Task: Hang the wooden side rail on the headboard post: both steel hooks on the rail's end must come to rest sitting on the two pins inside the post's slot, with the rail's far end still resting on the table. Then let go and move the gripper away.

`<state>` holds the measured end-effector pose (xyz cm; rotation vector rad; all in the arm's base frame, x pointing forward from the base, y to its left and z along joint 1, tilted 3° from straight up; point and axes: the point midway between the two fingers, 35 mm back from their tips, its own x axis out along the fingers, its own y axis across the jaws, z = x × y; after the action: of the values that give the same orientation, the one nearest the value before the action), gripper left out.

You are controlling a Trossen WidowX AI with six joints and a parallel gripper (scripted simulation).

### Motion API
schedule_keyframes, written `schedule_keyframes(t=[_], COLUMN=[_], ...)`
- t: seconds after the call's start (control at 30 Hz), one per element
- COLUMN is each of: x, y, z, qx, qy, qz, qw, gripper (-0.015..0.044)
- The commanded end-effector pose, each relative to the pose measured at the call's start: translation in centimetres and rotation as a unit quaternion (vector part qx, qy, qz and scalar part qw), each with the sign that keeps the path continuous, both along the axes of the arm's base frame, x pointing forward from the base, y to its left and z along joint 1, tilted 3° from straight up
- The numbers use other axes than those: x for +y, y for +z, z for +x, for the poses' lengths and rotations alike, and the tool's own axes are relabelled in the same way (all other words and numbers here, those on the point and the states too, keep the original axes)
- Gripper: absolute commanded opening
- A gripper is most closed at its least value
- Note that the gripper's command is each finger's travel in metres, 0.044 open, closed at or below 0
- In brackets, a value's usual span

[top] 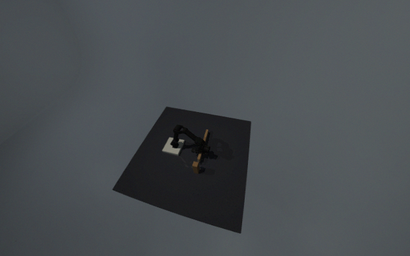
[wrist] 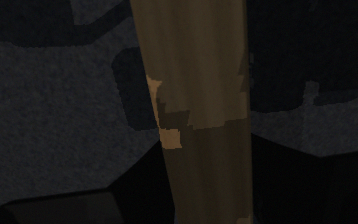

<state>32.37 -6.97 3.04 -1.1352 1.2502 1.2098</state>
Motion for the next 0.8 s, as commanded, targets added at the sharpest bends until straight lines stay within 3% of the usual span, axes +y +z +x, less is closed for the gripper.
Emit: schedule_keyframes(t=[0.0,0.77], x=[-0.05,-0.05], y=[0.66,1.05], z=[0.39,0.4], qx=[-0.01,-0.01], qy=[0.001,0.001], qz=[0.0,0.0], qw=[1.0,1.0], gripper=[0.0,0.0])
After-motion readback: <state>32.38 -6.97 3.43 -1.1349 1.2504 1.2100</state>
